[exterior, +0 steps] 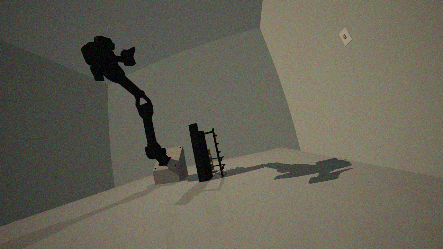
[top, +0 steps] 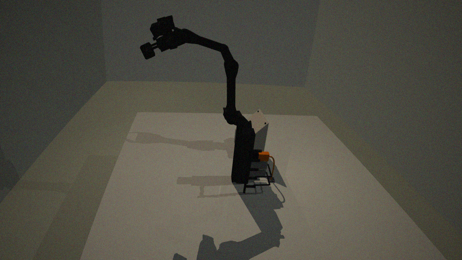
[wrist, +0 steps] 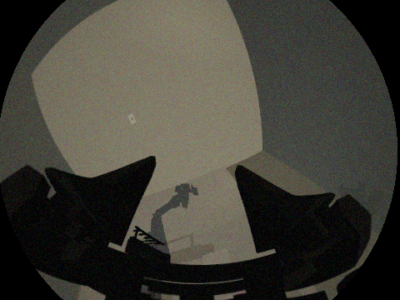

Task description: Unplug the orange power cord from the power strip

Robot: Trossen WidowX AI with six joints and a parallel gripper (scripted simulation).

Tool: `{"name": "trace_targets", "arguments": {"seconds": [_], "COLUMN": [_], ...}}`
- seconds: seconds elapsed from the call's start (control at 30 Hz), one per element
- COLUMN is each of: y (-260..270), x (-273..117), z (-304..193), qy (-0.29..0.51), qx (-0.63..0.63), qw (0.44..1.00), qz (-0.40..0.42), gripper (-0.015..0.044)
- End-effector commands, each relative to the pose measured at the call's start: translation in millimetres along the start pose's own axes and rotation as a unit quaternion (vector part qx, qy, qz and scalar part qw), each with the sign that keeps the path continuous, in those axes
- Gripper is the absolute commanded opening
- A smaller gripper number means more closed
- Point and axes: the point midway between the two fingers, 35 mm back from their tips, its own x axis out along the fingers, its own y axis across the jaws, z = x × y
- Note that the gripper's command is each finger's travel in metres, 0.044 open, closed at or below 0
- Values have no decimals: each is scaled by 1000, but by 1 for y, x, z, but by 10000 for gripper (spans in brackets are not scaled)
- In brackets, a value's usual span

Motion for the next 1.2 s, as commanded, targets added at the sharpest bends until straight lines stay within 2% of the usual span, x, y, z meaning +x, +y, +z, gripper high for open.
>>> {"name": "trace_targets", "arguments": {"seconds": [0.0, 0.27, 0.5, 0.7, 0.93, 1.17], "y": [-1, -50, -86, -86, -43, 38], "x": [0, 18, 62, 114, 175, 216], "z": [0, -24, -73, -128, -199, -268], "qy": [0, -11, 17, 75, 174, 287], "qx": [1, 39, 92, 137, 166, 141], "qw": [1000, 999, 995, 986, 964, 929], "qz": [0, 8, 27, 59, 115, 184], "gripper": [374, 164, 160, 160, 160, 160]}}
